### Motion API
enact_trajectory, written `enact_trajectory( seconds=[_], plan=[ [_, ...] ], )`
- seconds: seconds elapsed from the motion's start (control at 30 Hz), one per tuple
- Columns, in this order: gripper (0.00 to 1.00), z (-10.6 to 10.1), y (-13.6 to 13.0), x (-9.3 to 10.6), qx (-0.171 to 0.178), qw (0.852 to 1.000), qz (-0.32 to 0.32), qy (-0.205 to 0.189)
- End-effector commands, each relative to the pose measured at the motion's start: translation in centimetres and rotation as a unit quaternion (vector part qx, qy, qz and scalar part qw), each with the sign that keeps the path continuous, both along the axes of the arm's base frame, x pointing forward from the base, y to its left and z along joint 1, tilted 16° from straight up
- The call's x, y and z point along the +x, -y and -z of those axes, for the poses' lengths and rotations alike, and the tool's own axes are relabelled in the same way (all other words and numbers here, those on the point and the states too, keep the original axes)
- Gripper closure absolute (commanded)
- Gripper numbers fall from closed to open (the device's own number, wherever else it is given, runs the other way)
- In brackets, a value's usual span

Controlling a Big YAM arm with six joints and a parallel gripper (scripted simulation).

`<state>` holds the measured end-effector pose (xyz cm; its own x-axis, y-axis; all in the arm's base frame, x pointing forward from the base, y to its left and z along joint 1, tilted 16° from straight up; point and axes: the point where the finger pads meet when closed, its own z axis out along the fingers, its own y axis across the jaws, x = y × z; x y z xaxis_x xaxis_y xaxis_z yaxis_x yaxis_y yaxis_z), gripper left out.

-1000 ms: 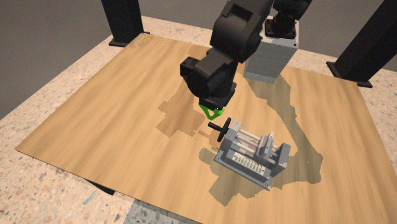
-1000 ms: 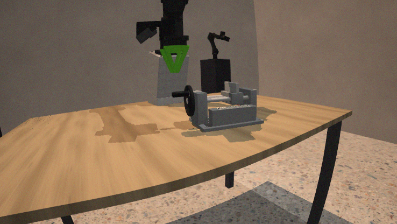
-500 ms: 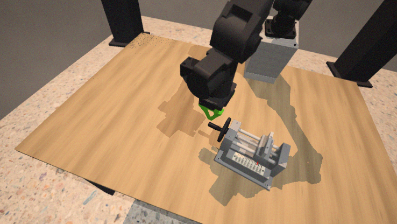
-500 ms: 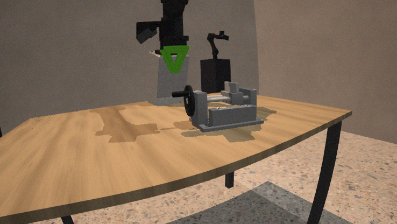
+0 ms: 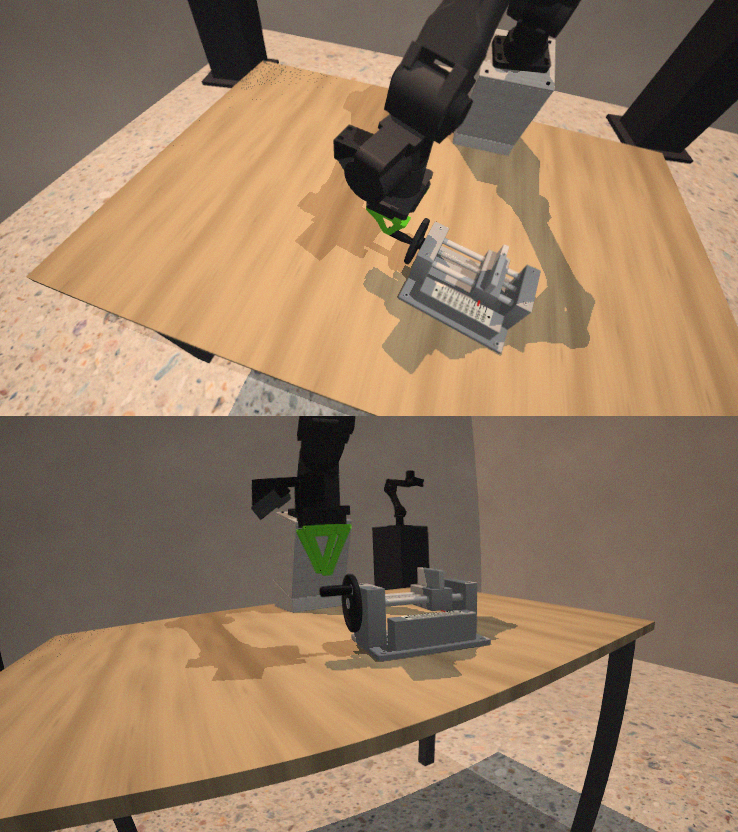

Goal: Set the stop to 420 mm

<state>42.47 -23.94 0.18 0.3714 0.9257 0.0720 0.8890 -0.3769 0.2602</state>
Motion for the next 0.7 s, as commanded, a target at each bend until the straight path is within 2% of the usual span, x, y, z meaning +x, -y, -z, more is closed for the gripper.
enact_trajectory(
  seconds=[0.0,0.3,0.33,0.4,0.47,0.67],
  plan=[
    [0.47,0.8,-0.1,1.4,-0.006,1.000,-0.001,0.010],
    [0.47,2.3,0.2,2.4,-0.009,1.000,-0.001,0.015],
    [0.47,0.4,0.6,3.1,-0.020,0.999,-0.001,0.033],
    [0.47,0.5,0.6,3.2,-0.020,0.999,-0.001,0.034],
    [0.47,2.1,0.4,2.8,-0.012,1.000,-0.001,0.020],
    [0.47,2.3,0.3,2.8,-0.012,1.000,-0.002,0.019]
  ],
)
